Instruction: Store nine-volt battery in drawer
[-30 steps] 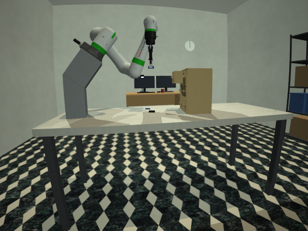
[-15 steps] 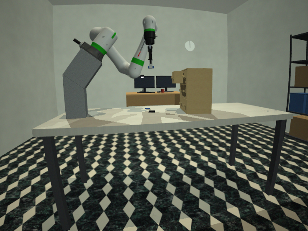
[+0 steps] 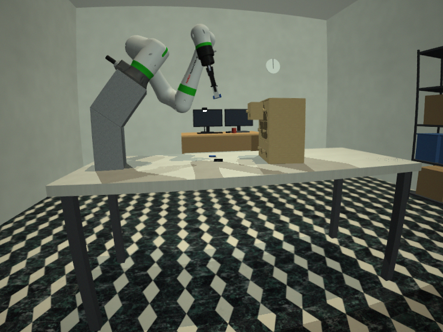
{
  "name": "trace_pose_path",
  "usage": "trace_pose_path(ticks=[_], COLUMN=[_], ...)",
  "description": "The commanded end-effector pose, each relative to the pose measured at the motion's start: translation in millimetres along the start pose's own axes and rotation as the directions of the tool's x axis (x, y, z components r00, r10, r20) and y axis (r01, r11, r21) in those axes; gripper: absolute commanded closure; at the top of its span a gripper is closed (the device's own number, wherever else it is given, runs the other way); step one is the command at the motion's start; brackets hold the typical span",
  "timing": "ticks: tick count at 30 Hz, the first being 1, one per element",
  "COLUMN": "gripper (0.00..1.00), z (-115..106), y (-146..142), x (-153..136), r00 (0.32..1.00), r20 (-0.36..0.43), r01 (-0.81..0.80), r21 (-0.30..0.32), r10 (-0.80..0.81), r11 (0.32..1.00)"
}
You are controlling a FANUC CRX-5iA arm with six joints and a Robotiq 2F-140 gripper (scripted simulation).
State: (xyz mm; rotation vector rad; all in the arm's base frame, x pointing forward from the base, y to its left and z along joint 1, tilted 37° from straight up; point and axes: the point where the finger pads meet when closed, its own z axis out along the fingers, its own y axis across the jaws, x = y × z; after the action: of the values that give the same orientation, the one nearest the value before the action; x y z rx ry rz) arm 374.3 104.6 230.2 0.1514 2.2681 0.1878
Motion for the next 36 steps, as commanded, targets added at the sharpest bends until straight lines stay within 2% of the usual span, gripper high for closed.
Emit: trace_pose_path(ticks=[1,8,10,18,25,36], gripper=[0.86,0.86,0.86,0.86,0.86,0.86], z=[1.8,2.4,2.4,3.0,3.1,3.0], y=[1.7,1.6,1.6,1.5,1.4,1.6], x=[3.4,7.7,7.7,10.6,11.9,12.2], r00=[0.985,0.938,0.938,0.890,0.864,0.855], r20=[0.173,0.346,0.346,0.456,0.503,0.518], r01=[0.002,0.002,0.002,0.002,0.002,0.002], r21=[0.009,0.009,0.009,0.009,0.009,0.008], r10=[-0.004,-0.005,-0.005,-0.006,-0.006,-0.006], r11=[1.000,1.000,1.000,1.000,1.000,1.000])
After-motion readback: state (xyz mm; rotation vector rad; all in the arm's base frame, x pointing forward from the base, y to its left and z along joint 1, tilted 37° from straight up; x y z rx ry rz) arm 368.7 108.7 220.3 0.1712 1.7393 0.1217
